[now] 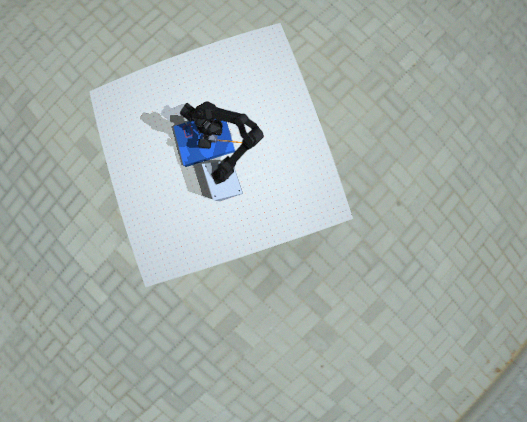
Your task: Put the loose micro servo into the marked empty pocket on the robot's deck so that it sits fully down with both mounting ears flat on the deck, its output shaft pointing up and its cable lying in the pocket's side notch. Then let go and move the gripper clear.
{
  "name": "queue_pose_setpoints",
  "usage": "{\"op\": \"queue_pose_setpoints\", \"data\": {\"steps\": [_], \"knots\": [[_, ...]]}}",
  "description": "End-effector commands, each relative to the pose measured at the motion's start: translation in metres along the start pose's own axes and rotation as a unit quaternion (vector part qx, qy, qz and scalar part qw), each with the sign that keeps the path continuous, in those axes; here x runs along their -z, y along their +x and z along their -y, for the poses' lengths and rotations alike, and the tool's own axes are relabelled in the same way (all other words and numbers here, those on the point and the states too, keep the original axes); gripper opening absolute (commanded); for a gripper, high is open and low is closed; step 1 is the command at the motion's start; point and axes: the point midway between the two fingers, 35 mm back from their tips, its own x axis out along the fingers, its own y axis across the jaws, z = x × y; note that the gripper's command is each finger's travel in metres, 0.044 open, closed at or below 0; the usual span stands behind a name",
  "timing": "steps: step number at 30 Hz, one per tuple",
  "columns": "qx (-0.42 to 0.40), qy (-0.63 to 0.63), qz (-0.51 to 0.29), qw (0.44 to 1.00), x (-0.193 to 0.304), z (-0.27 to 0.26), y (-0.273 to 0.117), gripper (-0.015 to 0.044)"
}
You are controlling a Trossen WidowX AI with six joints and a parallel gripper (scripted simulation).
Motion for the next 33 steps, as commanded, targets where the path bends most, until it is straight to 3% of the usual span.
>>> {"op": "queue_pose_setpoints", "data": {"steps": [1, 25, 33], "knots": [[0.001, 0.002, 0.006, 1.0, -0.004, 0.001, 0.007, 0.044], [0.001, 0.002, 0.007, 1.0, -0.005, 0.001, 0.047, 0.044], [0.001, 0.002, 0.007, 1.0, -0.005, 0.001, 0.047, 0.023]]}}
